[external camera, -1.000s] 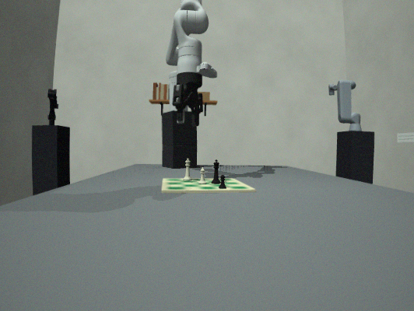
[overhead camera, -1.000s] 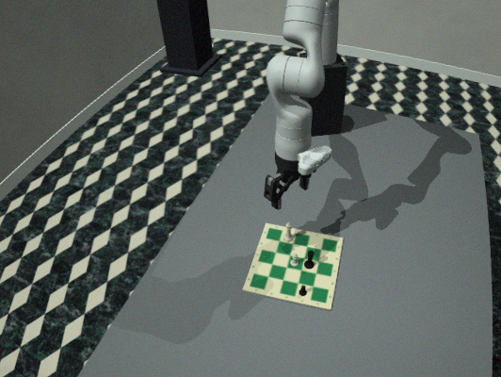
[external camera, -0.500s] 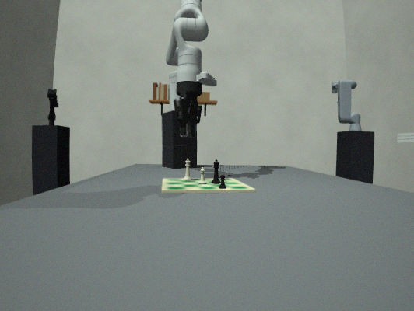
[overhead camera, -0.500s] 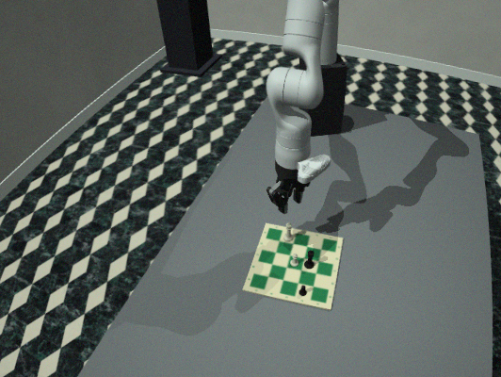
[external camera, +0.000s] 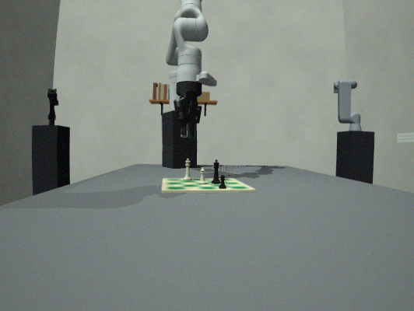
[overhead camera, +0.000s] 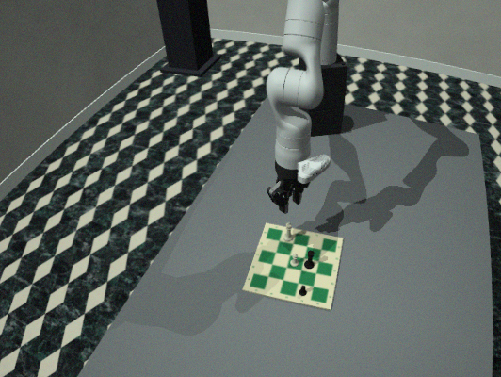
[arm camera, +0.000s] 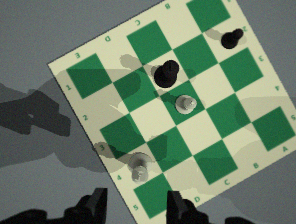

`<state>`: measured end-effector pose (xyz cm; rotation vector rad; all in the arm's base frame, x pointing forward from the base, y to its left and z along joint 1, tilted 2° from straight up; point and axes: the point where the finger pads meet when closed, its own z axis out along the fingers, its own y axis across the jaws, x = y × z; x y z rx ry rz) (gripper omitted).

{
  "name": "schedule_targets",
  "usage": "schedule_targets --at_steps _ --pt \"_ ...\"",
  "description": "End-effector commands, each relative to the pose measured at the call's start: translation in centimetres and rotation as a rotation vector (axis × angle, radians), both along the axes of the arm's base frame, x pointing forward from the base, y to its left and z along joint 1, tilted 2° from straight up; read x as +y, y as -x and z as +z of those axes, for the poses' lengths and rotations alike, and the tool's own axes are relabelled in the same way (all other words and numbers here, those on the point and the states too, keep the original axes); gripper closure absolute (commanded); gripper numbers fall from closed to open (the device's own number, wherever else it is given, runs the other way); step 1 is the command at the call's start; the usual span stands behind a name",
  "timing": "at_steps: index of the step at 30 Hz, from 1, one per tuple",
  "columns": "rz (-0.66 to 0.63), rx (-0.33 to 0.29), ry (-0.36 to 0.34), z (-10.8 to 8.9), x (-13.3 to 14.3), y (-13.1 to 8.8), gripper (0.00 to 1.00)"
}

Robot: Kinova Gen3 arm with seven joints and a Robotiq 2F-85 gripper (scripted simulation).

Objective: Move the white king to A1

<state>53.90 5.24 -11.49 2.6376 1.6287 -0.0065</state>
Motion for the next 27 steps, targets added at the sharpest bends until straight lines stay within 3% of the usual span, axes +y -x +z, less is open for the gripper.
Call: schedule_targets --at_steps 1,27 --pt "0.000 -0.002 0.000 0.10 0.02 -0.09 0.59" --pt "0.001 -0.002 0.000 -0.65 -0.01 -0.12 0.59"
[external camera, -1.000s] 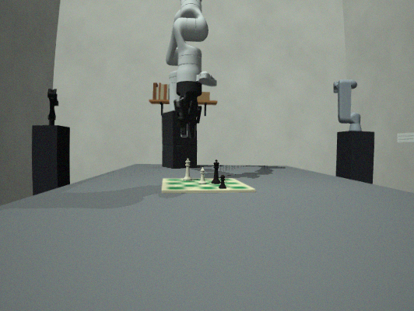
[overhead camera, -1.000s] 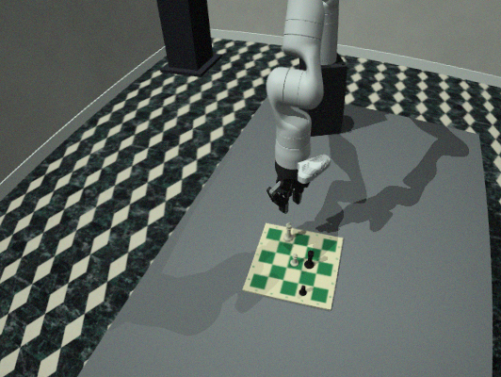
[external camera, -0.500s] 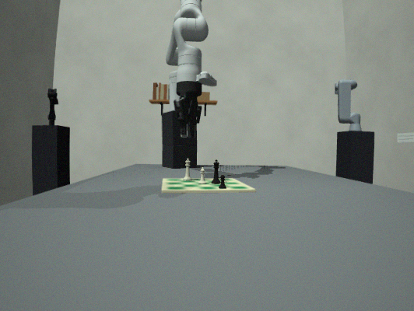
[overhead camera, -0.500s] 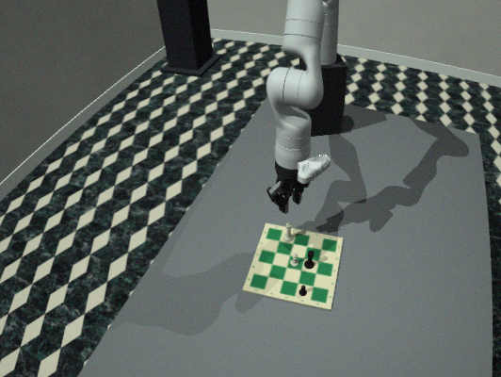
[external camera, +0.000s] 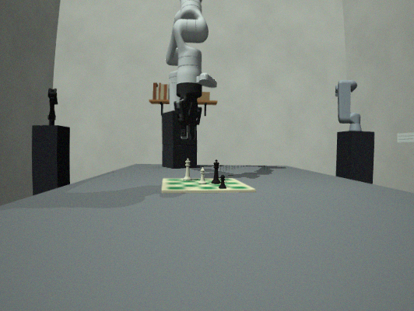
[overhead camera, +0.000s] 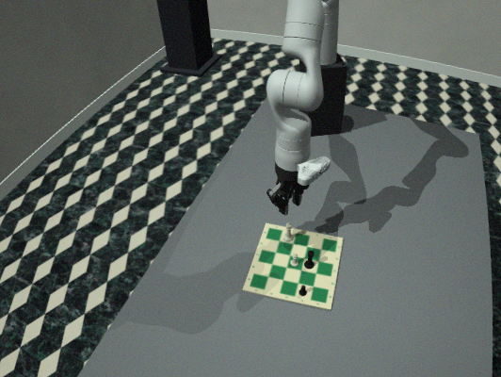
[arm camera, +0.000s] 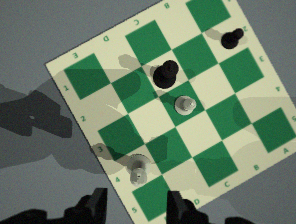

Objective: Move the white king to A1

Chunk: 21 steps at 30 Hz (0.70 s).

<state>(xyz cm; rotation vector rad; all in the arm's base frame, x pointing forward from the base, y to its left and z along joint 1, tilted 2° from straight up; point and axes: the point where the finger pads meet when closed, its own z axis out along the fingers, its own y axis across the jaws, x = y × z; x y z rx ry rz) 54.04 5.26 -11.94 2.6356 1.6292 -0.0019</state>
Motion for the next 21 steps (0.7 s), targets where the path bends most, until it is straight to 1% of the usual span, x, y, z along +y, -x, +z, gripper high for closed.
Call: schedule_targets --at_steps 1,21 --pt "0.000 0.001 0.000 -0.2 0.0 0.0 0.59" --pt "0.000 0.001 0.000 -2.7 -0.1 -0.1 0.59"
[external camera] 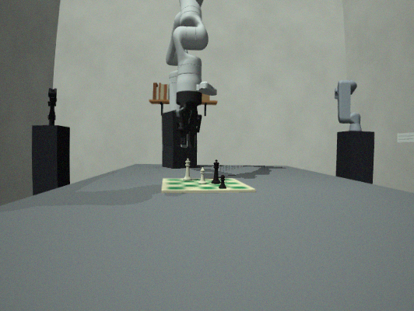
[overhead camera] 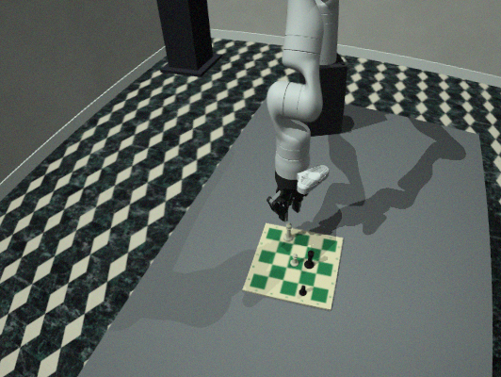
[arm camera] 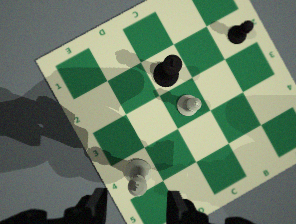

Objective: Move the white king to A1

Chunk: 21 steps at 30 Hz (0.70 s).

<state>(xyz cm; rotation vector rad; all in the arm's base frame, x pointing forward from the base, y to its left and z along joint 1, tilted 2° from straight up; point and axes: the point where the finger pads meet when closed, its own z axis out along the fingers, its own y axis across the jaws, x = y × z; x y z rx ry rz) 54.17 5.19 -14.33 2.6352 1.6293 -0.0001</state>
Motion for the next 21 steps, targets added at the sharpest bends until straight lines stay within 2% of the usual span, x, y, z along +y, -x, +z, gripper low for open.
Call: schedule_targets --at_steps 1,12,21 --pt "0.000 0.002 0.001 -0.5 -0.1 0.0 0.59" --pt "0.000 0.002 0.001 -1.8 -0.1 0.0 0.59" --pt "0.000 0.002 0.001 -2.2 -0.1 0.0 0.59"
